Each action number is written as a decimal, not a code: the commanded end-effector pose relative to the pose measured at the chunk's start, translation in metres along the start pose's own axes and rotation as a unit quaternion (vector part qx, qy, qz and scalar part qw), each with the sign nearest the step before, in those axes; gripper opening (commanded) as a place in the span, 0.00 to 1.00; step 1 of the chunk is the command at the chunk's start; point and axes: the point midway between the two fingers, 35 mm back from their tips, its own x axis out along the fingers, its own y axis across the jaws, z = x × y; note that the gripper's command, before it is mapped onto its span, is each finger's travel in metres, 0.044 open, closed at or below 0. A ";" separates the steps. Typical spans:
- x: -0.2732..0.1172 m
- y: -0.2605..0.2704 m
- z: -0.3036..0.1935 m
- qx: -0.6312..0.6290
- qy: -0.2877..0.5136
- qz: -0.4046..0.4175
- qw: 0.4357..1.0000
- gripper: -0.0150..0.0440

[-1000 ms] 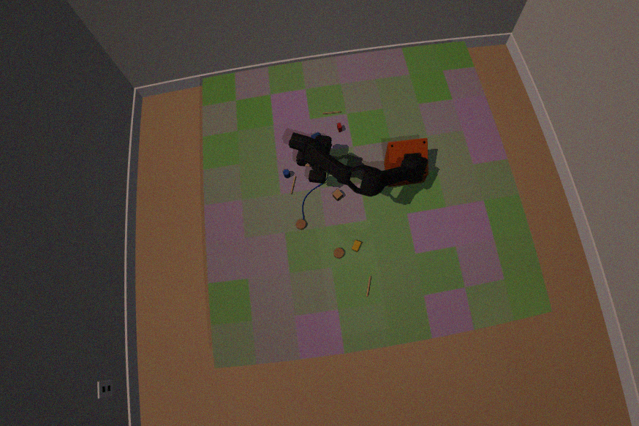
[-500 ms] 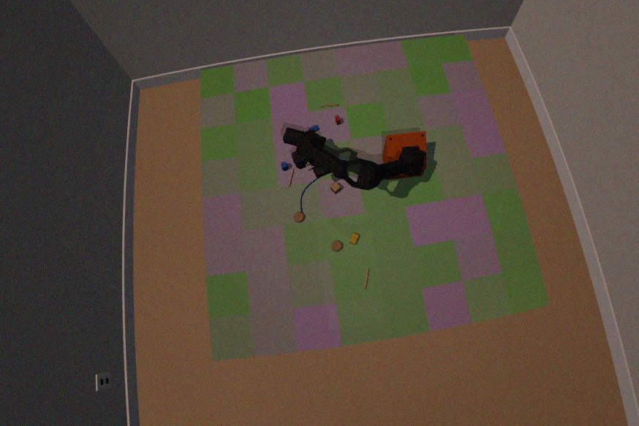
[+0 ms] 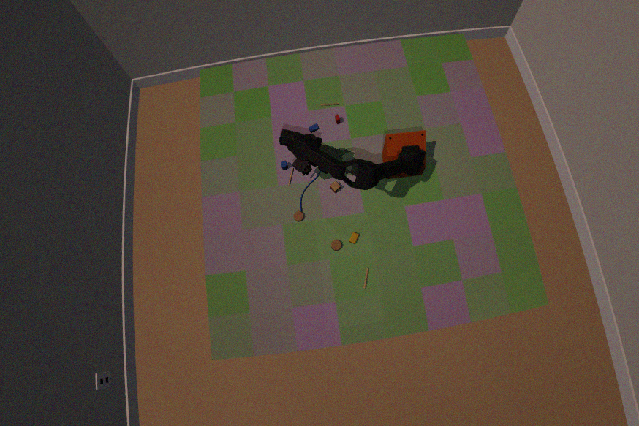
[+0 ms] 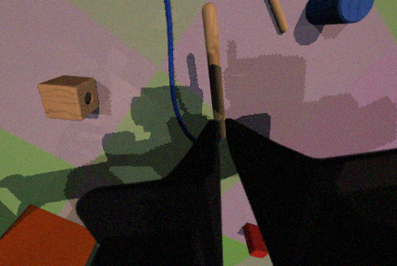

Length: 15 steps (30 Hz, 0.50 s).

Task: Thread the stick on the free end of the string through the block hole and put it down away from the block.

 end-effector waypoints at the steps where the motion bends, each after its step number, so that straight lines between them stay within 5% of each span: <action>1: 0.001 -0.003 0.004 -0.070 -0.002 0.001 0.998 0.25; 15: 0.002 -0.008 0.017 -0.321 -0.004 0.000 0.947 0.25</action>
